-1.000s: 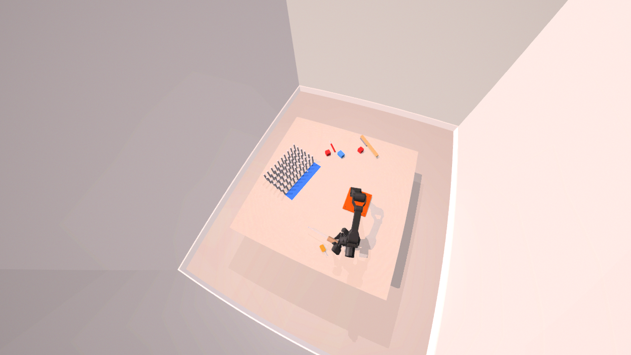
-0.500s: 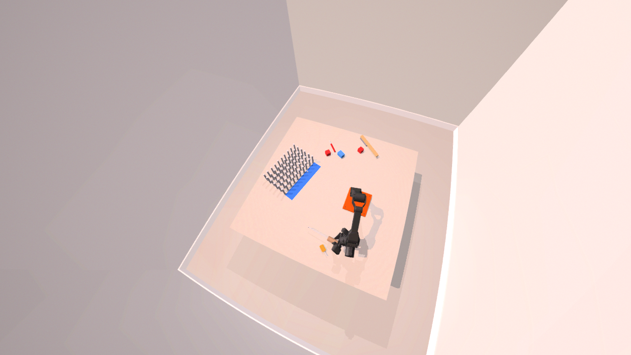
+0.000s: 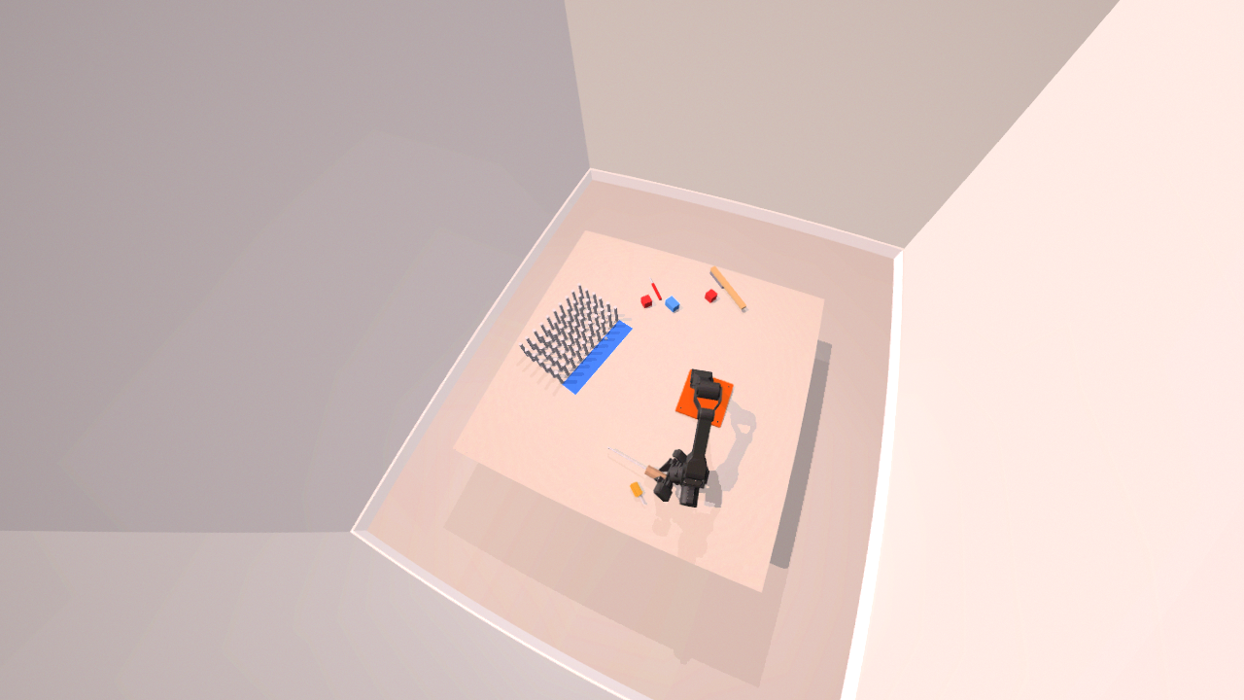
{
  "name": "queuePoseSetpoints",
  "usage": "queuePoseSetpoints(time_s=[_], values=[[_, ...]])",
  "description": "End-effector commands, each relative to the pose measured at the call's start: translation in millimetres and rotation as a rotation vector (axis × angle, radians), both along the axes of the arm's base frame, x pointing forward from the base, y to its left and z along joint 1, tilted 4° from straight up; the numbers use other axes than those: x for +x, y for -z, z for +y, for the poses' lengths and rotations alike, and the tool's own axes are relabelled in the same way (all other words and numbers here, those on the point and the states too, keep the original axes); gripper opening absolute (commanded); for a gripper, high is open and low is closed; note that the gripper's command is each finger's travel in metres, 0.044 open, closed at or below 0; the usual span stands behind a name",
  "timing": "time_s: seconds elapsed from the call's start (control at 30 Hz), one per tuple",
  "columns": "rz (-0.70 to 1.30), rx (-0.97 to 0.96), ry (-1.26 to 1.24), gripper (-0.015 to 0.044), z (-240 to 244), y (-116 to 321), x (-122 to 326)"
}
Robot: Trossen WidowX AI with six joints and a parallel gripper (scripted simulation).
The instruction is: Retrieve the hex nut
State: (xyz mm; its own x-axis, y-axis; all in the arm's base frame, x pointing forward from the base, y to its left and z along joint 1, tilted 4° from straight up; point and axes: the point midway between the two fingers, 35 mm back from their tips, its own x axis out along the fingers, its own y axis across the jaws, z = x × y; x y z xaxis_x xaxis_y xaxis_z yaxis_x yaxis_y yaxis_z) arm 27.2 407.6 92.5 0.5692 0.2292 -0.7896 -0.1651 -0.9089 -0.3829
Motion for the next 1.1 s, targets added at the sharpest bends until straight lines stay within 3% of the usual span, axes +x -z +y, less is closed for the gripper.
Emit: queuePoseSetpoints(time_s=[0.0,0.93,1.07], values=[[-0.008,-0.006,0.004,0.0,-1.4,5.2,1.3],[-0.009,-0.006,0.004,0.0,-4.6,27.0,1.9],[0.0,-0.001,0.0,0.0105,-3.0,23.2,0.5]])
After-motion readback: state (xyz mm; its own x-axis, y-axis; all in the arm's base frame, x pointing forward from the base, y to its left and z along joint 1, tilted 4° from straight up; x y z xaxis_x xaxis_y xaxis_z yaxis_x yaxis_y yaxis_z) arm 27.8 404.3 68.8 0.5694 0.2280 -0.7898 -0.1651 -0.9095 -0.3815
